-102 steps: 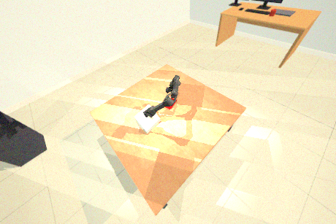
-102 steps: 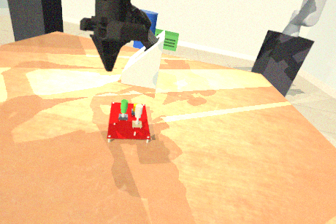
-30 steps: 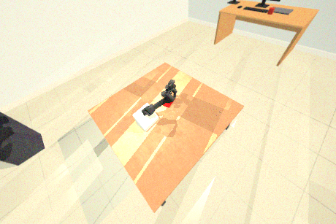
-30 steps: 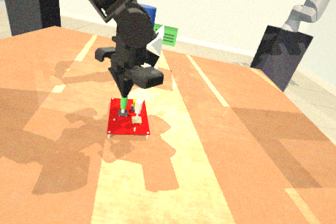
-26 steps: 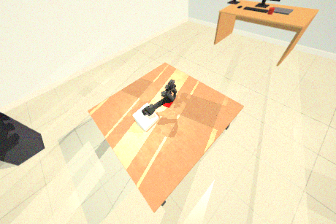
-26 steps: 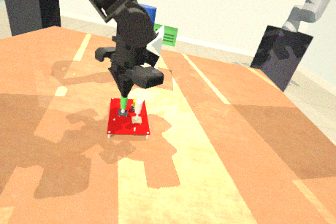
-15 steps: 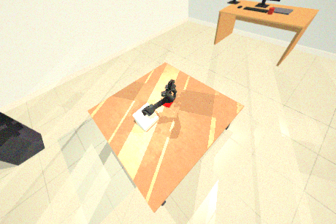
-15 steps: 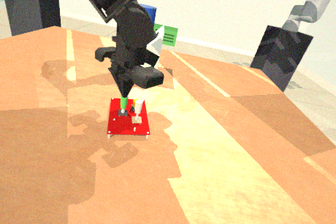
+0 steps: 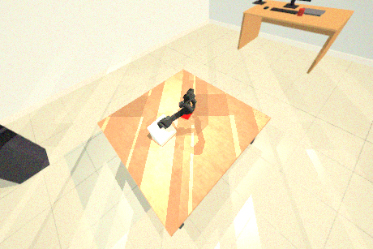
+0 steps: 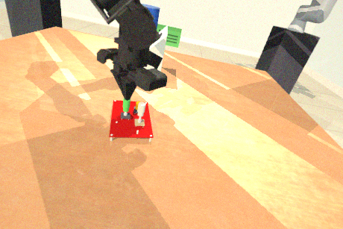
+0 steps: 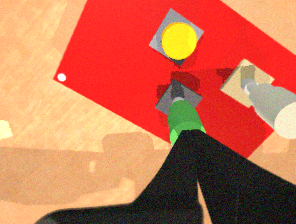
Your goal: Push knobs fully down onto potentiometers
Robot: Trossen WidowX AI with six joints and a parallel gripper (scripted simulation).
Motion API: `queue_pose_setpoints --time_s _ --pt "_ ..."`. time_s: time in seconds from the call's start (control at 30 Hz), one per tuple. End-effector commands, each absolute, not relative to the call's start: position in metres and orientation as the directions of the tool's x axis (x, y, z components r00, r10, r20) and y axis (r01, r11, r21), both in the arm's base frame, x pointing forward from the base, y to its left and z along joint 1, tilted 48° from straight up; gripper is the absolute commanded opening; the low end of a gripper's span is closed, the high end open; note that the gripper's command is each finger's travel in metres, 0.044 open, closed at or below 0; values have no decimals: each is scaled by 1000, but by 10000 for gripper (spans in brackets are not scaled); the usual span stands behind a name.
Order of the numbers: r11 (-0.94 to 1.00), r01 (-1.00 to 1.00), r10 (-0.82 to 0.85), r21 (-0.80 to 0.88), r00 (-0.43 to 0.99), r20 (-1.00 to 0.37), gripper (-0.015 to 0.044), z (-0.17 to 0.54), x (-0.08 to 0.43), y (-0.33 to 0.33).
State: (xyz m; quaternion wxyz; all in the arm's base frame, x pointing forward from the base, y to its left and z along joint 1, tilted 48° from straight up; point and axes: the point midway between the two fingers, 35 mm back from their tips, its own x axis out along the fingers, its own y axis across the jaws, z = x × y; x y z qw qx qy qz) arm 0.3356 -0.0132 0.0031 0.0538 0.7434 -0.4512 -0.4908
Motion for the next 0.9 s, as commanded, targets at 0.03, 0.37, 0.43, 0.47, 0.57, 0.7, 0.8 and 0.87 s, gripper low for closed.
queue_pose_setpoints --time_s 0.03,0.37,0.43,0.47,0.57,0.7,0.8,0.87 --pt "-585 -616 -727 528 110 -677 0 1 336 -17" --pt "-585 -616 -727 528 110 -677 0 1 336 -17" --pt "-585 -616 -727 528 110 -677 0 0 336 -18" --pt "-584 -616 -727 528 110 -677 0 0 336 -18" --pt "-584 -616 -728 528 110 -677 0 -1 336 -19" --pt "-584 -616 -728 528 110 -677 0 -1 336 -19" --pt "-584 -616 -728 528 110 -677 0 -1 336 -19" --pt "-584 -616 -728 528 110 -677 0 -1 336 -19"
